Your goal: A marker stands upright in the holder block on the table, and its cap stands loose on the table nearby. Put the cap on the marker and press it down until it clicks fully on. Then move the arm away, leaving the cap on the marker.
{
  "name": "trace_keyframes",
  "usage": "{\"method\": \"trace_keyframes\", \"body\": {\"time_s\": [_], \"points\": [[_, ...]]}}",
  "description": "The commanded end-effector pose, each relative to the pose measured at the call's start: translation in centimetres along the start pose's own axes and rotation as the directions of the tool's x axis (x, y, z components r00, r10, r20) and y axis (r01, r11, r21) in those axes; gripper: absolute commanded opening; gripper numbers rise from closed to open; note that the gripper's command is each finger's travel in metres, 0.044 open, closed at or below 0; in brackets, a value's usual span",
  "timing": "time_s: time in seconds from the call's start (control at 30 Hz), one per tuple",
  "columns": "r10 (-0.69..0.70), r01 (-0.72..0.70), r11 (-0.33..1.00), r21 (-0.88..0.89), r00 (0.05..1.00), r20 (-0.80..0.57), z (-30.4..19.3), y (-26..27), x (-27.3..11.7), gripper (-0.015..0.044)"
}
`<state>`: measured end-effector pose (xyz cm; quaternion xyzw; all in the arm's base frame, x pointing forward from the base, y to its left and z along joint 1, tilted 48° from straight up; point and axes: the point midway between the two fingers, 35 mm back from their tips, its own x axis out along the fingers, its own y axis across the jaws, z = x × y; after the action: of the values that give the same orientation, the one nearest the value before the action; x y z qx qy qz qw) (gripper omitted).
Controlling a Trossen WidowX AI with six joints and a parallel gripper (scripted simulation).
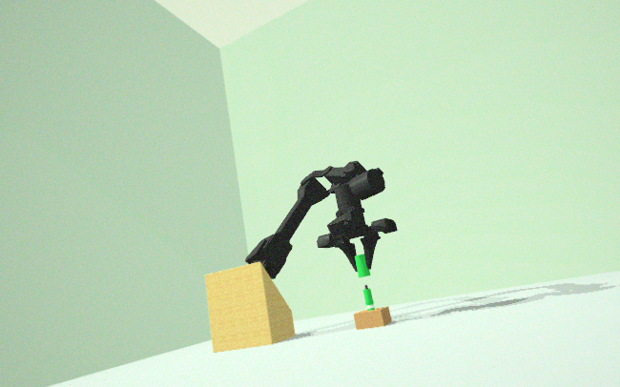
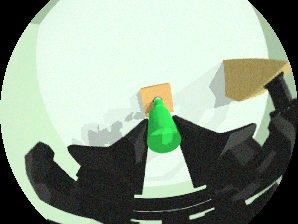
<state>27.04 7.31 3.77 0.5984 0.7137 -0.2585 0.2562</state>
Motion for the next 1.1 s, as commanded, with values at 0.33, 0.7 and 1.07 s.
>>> {"method": "trace_keyframes", "body": {"time_s": [0.33, 0.7, 1.07], "points": [[-0.002, 0.002, 1.000, 0.005, 1.000, -0.005, -0.2, -0.2, 1.5, 0.0000], [-0.002, 0.002, 1.000, 0.005, 1.000, -0.005, -0.2, -0.2, 3.3, 0.0000], [-0.002, 0.002, 1.000, 0.005, 1.000, -0.007, -0.2, -0.3, 5.1, 0.0000]]}}
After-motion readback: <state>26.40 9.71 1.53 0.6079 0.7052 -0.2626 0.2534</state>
